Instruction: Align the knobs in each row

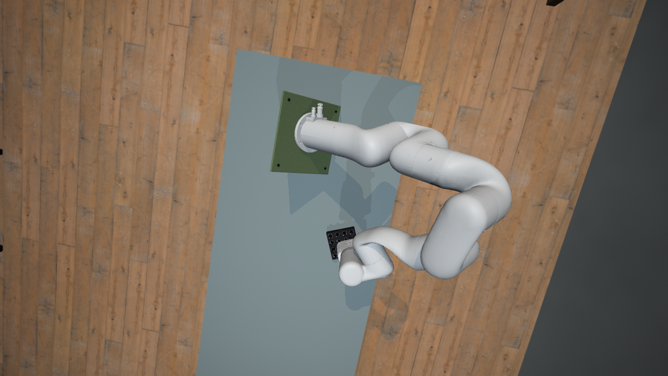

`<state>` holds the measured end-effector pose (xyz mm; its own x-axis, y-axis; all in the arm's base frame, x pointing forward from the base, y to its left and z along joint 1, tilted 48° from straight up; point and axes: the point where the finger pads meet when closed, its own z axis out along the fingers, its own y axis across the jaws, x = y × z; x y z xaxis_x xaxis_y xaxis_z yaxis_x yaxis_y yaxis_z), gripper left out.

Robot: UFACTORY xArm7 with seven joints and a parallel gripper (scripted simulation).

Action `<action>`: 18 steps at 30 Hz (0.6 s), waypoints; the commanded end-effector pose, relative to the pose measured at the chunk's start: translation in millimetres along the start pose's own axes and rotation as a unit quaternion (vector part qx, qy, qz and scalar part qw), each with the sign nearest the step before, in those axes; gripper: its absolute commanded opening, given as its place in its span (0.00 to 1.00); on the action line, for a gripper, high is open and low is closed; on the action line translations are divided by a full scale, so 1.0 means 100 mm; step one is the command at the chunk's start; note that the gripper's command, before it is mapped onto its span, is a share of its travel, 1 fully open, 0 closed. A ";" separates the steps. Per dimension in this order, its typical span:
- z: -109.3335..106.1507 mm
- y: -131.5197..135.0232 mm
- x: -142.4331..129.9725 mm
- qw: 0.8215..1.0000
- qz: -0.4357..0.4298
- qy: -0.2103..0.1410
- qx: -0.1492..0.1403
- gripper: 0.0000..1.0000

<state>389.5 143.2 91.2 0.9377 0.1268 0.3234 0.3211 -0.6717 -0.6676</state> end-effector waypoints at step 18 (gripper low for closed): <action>-0.01 0.01 0.01 0.992 -0.130 0.002 -0.001 0.08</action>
<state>389.5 143.3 91.2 0.8565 0.2580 0.4471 0.4992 -0.6342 -0.5904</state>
